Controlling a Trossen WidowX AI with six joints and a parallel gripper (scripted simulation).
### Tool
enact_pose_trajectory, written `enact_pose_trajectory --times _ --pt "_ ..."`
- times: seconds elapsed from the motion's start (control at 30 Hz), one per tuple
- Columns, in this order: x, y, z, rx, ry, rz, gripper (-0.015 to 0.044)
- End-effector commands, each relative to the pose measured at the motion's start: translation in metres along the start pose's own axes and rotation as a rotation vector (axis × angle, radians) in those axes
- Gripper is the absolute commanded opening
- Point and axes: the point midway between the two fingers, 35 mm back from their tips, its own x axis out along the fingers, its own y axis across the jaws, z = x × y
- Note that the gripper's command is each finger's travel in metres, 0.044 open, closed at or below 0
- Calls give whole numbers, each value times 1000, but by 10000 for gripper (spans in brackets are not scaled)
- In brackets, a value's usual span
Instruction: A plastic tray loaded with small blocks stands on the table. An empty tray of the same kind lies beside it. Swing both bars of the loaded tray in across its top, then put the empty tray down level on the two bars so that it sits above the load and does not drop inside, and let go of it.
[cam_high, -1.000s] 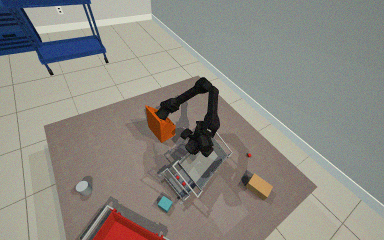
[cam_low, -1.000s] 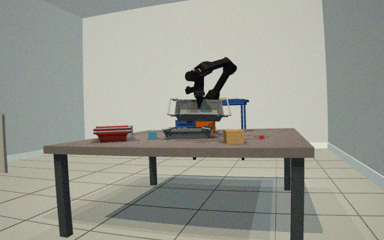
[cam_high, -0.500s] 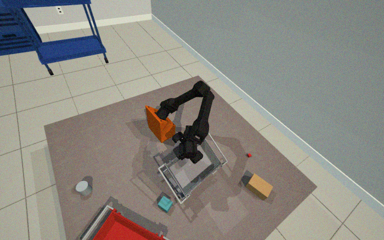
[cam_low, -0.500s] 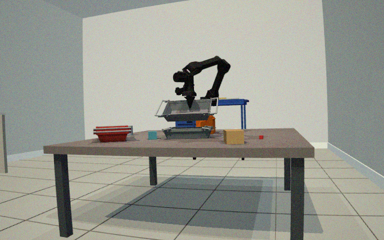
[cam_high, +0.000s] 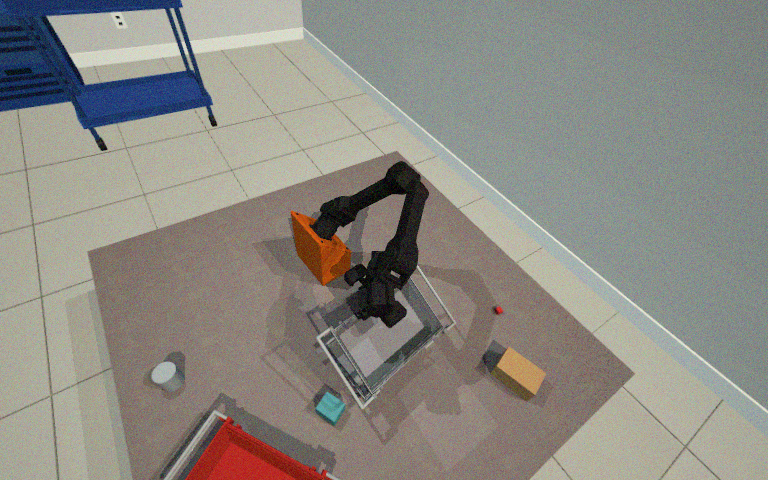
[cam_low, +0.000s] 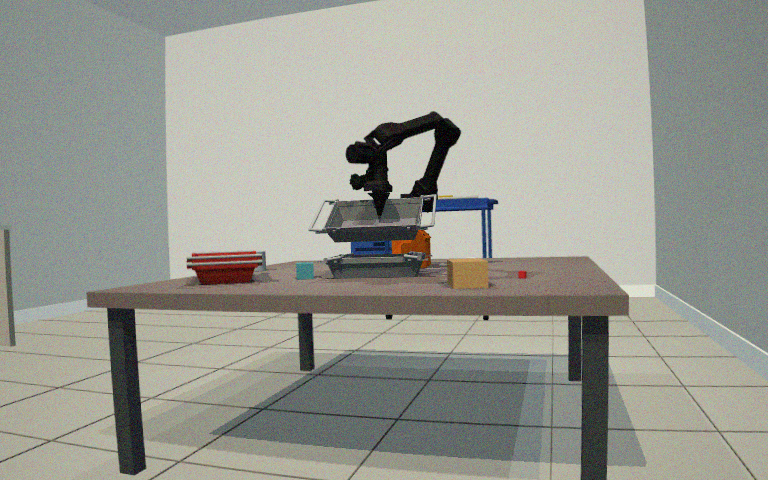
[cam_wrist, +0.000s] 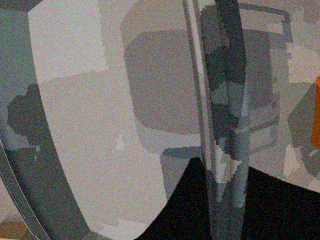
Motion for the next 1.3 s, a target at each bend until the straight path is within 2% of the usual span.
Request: enact_pose_trajectory --times 0.0,0.97,1.27 --pt "-6 3 2 -4 1 28 0" --pt "-6 5 2 -4 1 28 0" --pt "10 5 2 -4 0 28 0"
